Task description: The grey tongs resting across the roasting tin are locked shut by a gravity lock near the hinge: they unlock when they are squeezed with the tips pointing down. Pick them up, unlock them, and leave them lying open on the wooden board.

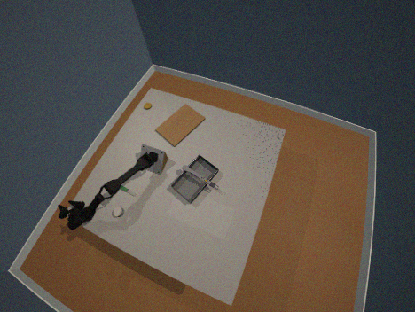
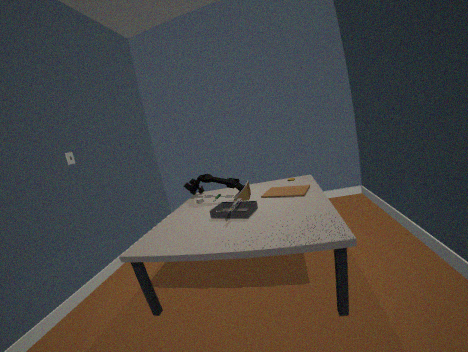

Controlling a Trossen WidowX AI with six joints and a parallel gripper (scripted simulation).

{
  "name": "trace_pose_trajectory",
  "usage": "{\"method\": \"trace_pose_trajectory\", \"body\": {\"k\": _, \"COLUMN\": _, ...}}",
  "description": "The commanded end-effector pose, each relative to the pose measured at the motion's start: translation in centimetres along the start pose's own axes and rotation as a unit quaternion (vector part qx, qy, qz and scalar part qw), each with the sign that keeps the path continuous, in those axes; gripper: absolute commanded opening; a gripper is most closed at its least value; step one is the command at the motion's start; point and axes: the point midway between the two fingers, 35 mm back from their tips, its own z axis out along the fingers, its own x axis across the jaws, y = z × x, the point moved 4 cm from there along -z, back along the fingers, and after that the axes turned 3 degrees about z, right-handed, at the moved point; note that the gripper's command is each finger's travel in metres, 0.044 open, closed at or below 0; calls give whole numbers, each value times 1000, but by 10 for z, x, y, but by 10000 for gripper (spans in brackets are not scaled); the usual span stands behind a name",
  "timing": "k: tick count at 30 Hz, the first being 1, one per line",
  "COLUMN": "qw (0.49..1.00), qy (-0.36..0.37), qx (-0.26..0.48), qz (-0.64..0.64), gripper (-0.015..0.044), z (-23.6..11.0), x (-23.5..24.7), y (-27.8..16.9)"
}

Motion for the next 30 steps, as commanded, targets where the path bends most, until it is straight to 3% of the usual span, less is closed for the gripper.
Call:
{"method": "trace_pose_trajectory", "body": {"k": 1, "qw": 1000, "qy": 0, "qx": -1, "qz": 0, "gripper": 374, "z": 0, "x": 0, "y": 0}}
{"method": "trace_pose_trajectory", "body": {"k": 6, "qw": 1000, "qy": 5, "qx": -19, "qz": -4, "gripper": 260, "z": -8, "x": -9, "y": 0}}
{"method": "trace_pose_trajectory", "body": {"k": 11, "qw": 997, "qy": 19, "qx": -74, "qz": 15, "gripper": 260, "z": -47, "x": -22, "y": 12}}
{"method": "trace_pose_trajectory", "body": {"k": 16, "qw": 983, "qy": 46, "qx": -167, "qz": 55, "gripper": 260, "z": -110, "x": -40, "y": 28}}
{"method": "trace_pose_trajectory", "body": {"k": 30, "qw": 904, "qy": 154, "qx": -353, "qz": 187, "gripper": 260, "z": -257, "x": -59, "y": 42}}
